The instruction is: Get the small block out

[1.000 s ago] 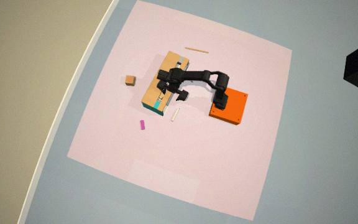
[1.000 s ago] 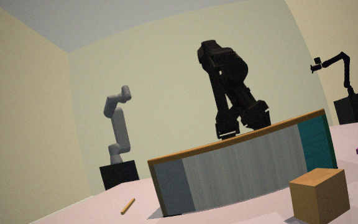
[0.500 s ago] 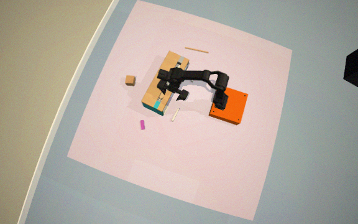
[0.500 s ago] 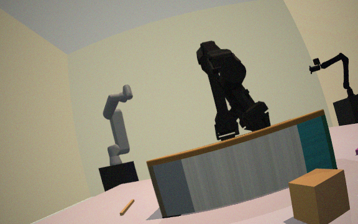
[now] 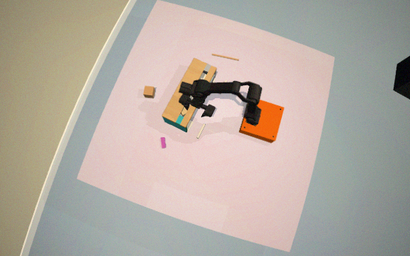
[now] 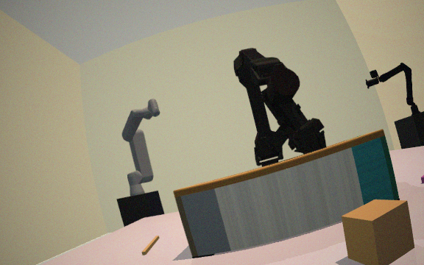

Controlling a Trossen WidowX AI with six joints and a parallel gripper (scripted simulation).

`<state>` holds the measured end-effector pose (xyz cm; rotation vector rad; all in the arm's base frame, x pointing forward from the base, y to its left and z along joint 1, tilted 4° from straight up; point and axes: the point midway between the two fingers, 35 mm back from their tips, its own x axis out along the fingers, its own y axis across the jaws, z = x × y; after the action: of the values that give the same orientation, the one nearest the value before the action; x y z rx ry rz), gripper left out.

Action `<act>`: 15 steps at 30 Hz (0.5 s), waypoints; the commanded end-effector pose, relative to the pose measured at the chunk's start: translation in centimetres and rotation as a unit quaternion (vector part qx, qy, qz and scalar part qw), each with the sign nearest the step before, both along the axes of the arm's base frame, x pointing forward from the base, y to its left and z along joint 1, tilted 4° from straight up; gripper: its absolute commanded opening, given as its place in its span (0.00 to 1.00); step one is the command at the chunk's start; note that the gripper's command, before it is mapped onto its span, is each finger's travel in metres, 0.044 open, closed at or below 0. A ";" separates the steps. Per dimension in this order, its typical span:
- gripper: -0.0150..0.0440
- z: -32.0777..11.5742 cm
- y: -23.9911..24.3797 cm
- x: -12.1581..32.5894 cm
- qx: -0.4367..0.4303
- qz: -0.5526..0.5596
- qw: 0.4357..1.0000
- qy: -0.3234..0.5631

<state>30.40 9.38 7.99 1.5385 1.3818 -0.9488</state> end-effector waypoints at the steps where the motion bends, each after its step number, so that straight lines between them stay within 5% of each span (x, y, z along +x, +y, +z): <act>1: 0.93 0.1 1.2 0.1 0.003 0.002 1.000 -0.001; 15: 0.93 1.0 3.4 0.1 0.004 0.002 1.000 -0.001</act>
<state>30.20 12.83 8.30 1.5337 1.4019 -0.9363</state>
